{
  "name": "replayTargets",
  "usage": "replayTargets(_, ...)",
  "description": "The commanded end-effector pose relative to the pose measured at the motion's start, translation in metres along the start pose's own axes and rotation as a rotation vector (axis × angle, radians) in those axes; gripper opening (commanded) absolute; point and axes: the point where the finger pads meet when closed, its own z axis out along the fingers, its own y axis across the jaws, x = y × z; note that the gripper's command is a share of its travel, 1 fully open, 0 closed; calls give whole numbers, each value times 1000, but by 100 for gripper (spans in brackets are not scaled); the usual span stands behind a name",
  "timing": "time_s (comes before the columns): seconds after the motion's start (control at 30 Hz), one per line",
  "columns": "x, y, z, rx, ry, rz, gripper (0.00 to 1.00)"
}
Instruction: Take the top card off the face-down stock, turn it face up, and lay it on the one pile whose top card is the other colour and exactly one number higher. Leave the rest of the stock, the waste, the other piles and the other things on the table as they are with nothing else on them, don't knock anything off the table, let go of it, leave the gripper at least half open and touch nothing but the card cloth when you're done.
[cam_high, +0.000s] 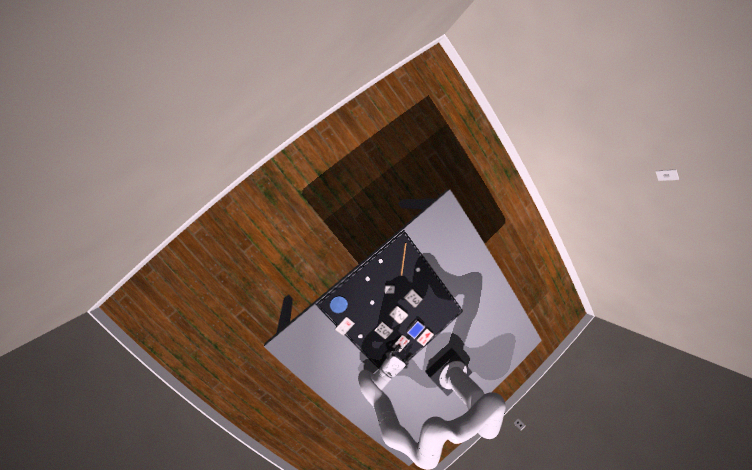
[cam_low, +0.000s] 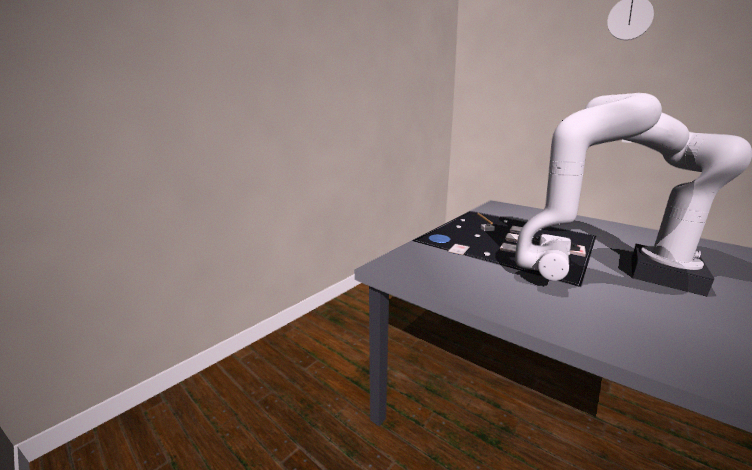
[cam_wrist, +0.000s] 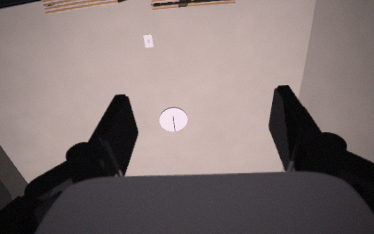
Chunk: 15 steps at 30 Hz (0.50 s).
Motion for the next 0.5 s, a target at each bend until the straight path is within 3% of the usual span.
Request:
replayTargets(0.0, 0, 0, 0, 0, 0, 1, 100)
replayTargets(0.47, -7, 0, -1, 0, 0, 1, 100)
